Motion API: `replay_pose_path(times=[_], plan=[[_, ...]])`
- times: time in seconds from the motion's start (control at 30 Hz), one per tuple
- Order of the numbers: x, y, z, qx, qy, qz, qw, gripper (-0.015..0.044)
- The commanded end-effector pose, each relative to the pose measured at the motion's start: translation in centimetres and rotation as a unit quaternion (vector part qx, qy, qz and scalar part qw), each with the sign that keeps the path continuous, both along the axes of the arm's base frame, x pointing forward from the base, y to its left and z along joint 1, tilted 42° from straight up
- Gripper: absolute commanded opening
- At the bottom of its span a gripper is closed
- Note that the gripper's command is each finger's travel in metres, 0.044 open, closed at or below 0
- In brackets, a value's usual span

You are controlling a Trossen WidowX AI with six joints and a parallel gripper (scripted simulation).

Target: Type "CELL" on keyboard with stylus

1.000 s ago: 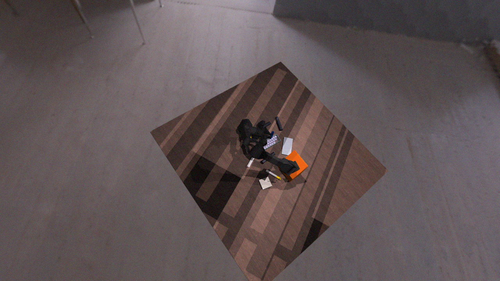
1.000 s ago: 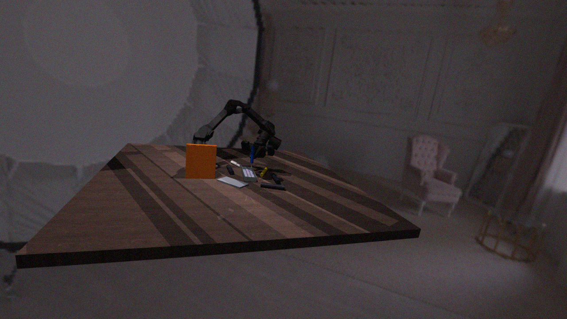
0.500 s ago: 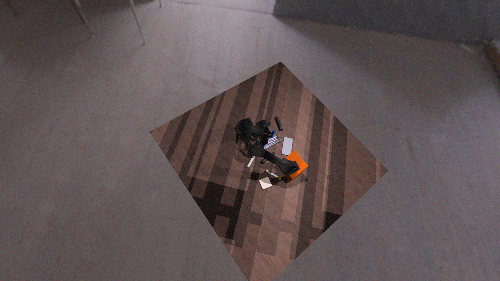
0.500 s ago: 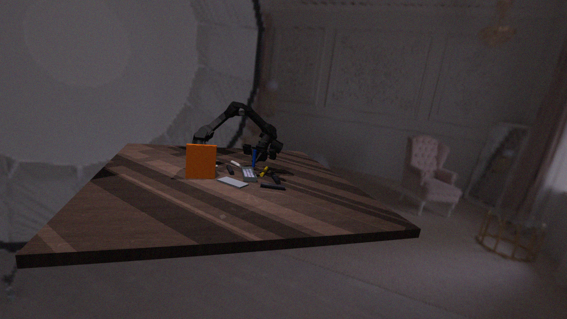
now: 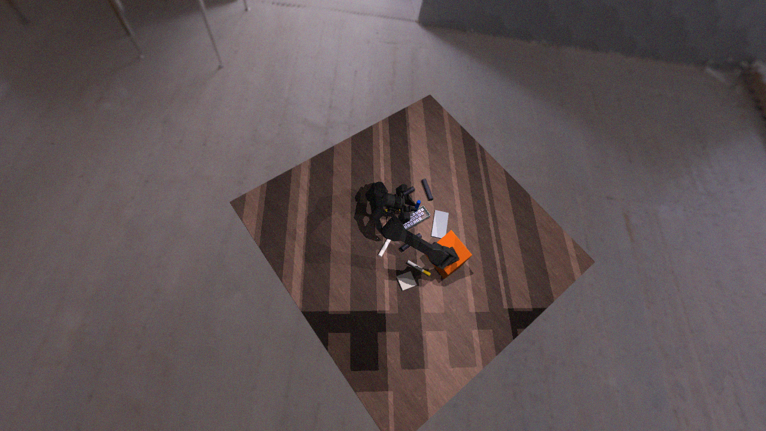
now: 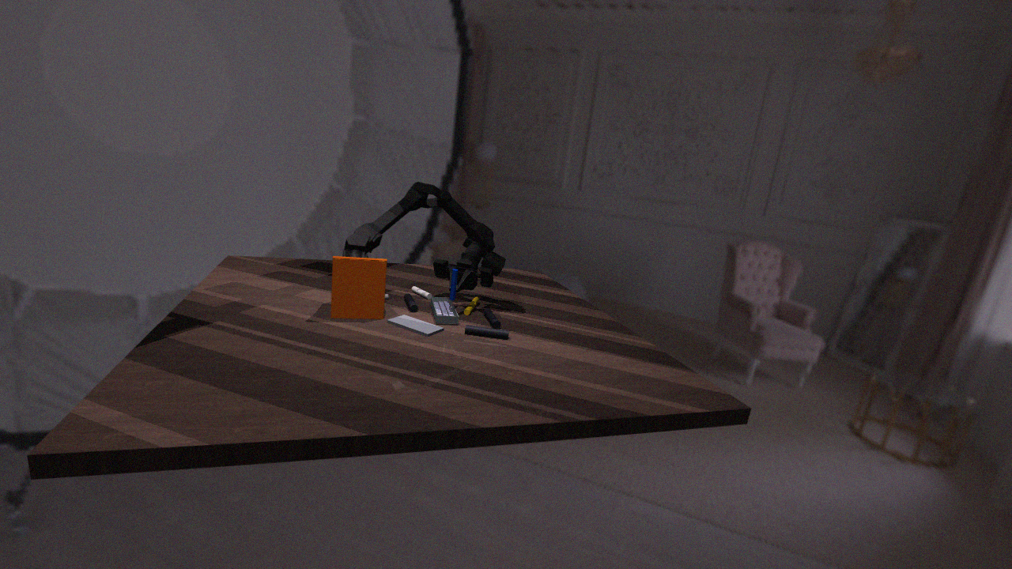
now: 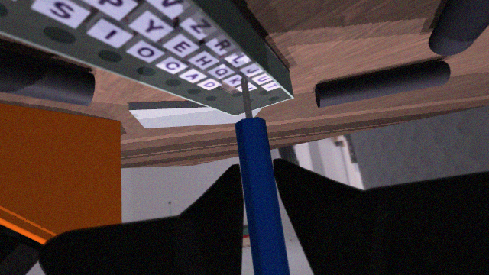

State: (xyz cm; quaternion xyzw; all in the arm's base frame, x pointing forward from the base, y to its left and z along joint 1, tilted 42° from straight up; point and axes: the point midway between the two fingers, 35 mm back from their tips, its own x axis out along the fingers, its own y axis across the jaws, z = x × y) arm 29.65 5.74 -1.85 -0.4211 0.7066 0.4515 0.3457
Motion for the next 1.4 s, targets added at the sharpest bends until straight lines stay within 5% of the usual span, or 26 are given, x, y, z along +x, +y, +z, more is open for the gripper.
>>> replay_pose_path(times=[0.0, 1.37], plan=[[-0.04, 0.10, -0.17, 0.000, 0.000, -0.003, 1.000, 0.0081], [-0.17, 0.92, -1.09, 0.000, 0.001, -0.003, 1.000, 0.0081]])
